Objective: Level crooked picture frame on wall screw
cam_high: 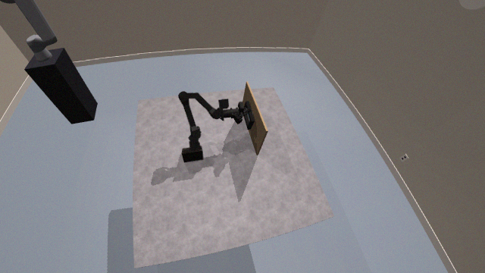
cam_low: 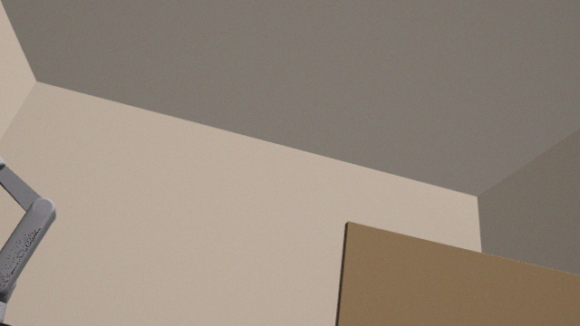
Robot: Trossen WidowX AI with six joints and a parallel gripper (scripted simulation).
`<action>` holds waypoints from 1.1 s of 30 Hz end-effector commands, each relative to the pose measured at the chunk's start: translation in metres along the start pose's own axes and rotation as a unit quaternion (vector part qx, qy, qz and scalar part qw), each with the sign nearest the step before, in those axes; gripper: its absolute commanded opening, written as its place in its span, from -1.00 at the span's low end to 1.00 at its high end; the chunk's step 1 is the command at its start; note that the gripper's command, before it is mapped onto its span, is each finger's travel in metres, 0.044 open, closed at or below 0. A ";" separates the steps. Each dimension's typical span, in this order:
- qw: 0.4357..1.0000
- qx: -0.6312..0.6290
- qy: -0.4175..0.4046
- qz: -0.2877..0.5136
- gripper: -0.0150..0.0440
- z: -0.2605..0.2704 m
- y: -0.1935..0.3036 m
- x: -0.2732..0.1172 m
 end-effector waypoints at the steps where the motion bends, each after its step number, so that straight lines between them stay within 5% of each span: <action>1: 1.000 -0.001 -0.006 0.002 -0.49 0.002 0.003 0.000; 33: 1.000 -0.001 -0.006 0.002 -0.49 0.001 0.007 0.000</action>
Point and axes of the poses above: the point midway between the two fingers, 35 mm back from their tips, its own x axis out along the fingers, its own z axis across the jaws, y = z × x, the point moved 4 cm from there along -x, back along the fingers, and after that the axes turned 11 degrees about x, right-handed, at the moved point
